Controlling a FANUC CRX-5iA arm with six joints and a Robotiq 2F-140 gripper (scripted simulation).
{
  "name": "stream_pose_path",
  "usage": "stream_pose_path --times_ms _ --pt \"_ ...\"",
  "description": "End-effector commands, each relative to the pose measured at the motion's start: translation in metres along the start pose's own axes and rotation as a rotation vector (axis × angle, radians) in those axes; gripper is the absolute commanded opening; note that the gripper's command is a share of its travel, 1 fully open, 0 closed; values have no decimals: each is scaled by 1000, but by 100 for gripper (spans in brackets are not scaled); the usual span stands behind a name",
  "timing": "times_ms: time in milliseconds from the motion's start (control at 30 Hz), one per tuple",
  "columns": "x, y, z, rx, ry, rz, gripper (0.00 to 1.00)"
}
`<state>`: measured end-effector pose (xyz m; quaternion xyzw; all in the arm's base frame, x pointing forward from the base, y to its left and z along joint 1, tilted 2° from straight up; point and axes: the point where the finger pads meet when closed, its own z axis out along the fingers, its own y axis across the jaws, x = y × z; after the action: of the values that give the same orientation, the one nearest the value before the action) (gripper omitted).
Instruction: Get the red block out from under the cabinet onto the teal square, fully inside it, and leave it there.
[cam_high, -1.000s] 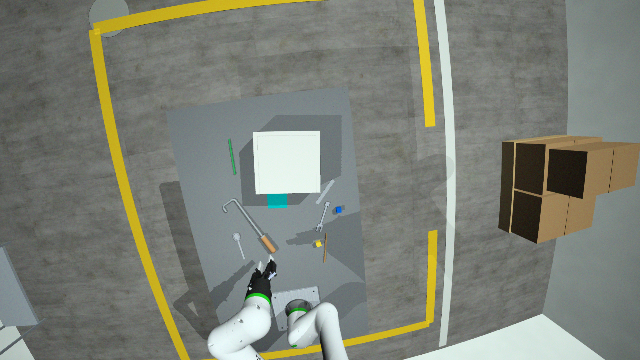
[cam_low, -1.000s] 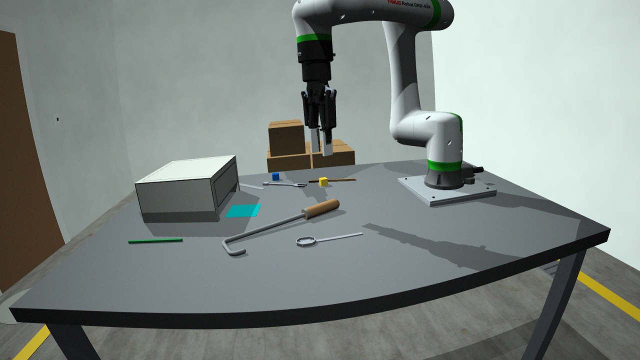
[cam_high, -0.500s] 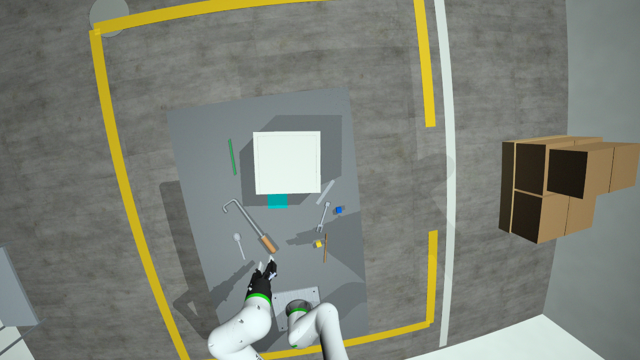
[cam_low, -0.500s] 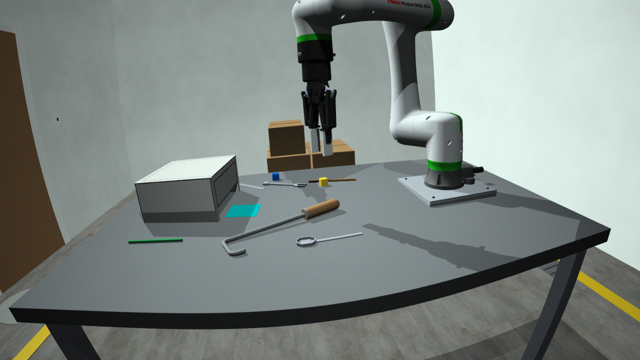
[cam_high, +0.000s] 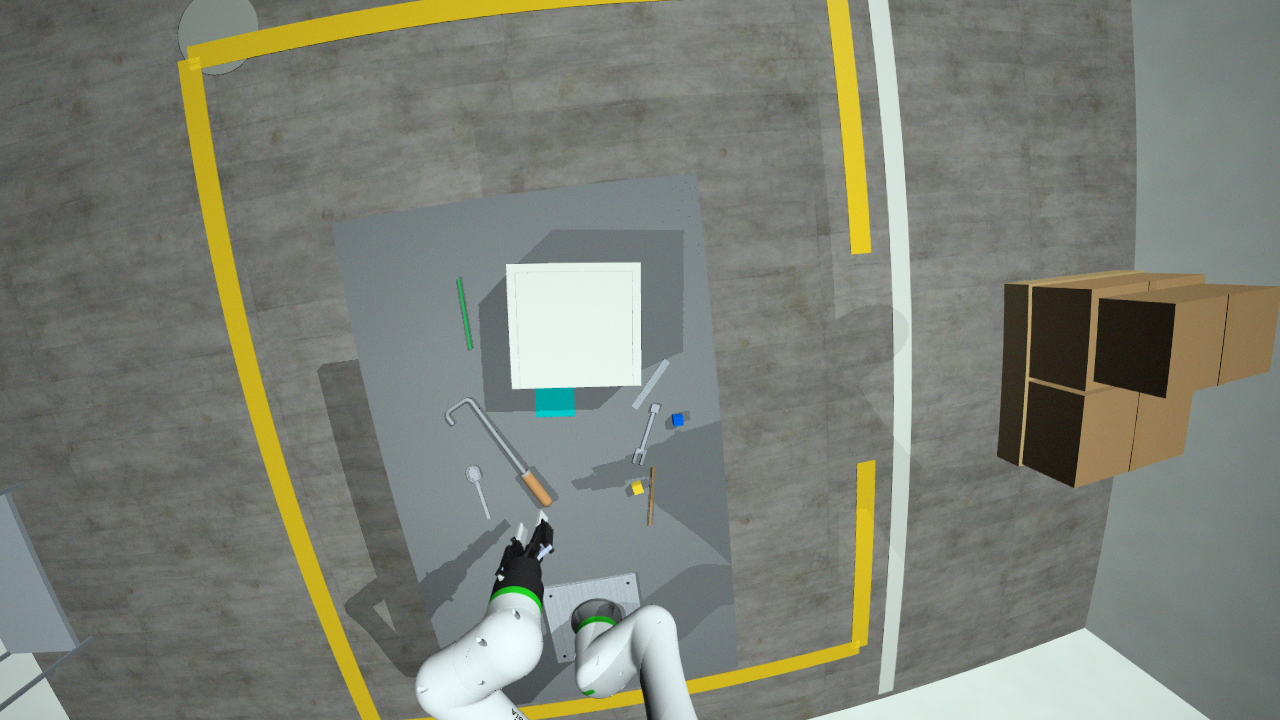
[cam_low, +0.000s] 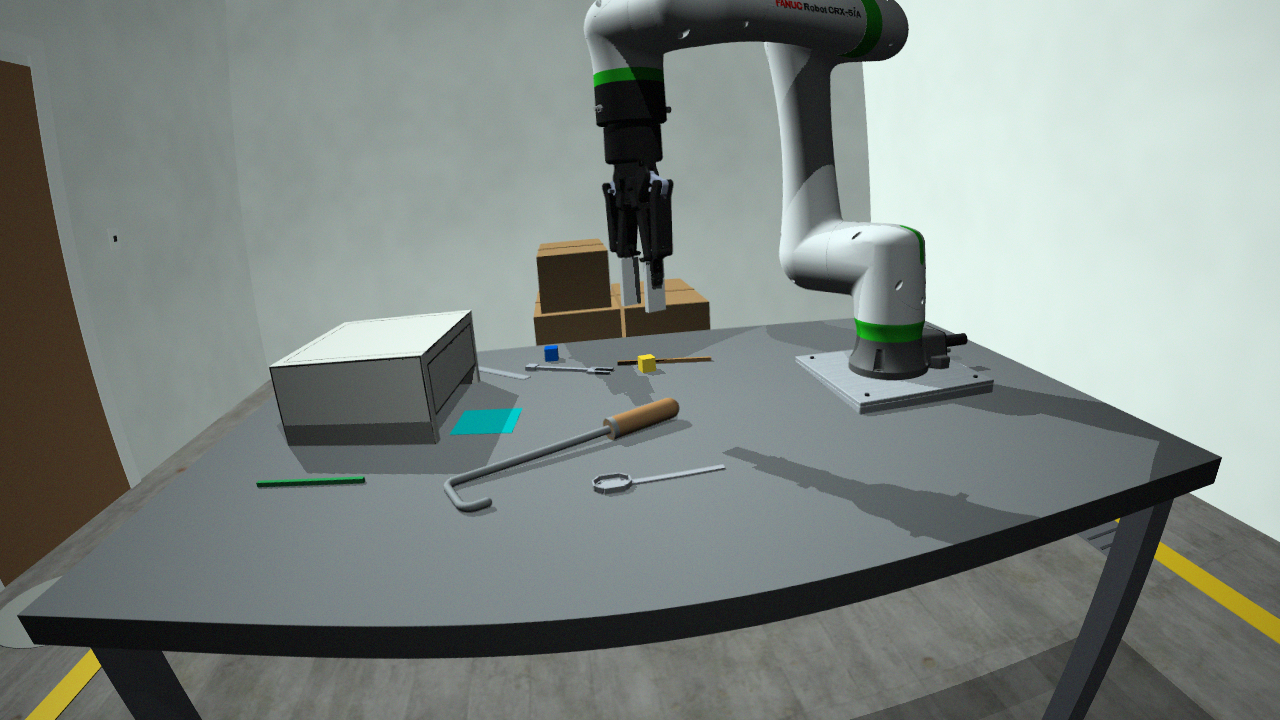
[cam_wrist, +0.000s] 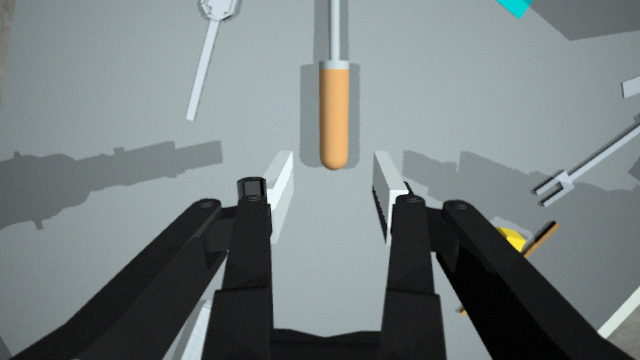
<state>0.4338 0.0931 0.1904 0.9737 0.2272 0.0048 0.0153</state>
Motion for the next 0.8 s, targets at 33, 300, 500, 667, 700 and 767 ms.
stream_pose_path --times_ms 33,300,500,667,700,767 --pt "0 0 2 0 0 0 34" --pt "0 0 9 0 0 0 34" --pt "0 0 23 0 0 0 34" --pt "0 0 40 0 0 0 34" --pt "0 0 43 0 0 0 34" --pt "0 0 43 0 0 0 34"
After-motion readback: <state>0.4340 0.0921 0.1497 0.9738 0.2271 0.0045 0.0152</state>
